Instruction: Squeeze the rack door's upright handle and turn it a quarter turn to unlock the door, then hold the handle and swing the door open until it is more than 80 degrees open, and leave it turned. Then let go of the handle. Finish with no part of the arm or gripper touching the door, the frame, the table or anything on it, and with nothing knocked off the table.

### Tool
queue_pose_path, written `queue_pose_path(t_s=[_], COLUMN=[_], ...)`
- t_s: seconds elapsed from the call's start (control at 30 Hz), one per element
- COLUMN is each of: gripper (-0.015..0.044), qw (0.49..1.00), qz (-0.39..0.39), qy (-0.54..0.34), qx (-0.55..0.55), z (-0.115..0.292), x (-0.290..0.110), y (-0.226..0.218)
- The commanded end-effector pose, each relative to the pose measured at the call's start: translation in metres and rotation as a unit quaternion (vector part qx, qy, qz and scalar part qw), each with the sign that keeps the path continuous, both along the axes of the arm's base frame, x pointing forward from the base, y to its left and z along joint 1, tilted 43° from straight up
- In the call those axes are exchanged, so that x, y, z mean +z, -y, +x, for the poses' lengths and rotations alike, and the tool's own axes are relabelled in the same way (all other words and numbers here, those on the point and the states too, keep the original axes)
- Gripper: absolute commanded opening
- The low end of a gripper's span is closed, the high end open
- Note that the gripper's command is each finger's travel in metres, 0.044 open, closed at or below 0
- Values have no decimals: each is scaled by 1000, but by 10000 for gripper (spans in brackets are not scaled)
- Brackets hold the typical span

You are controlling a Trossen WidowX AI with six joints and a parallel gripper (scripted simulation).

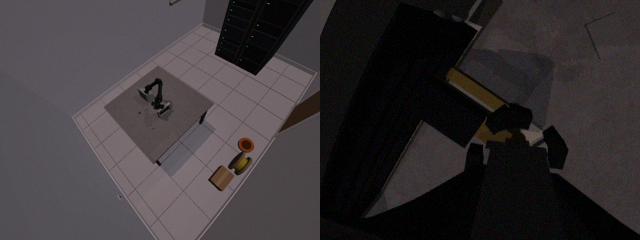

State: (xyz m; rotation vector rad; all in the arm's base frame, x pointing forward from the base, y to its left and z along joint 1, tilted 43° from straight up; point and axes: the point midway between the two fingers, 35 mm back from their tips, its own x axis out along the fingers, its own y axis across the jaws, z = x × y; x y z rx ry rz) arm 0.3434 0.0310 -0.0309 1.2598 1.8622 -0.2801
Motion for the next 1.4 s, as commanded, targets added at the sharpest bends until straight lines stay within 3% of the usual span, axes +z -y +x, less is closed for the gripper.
queue_pose_path(t_s=[0.0,0.4,0.8,1.13,1.37], gripper=[15,15,15,277,287], qw=[994,921,915,915,954], qz=[-13,-51,-53,-53,-39], qy=[-71,-255,-265,-265,-197], qx=[-81,-290,-301,-301,-223], z=[0,0,0,0,0], x=[0,0,0,0,0], y=[-1,-1,-1,-1,-1])
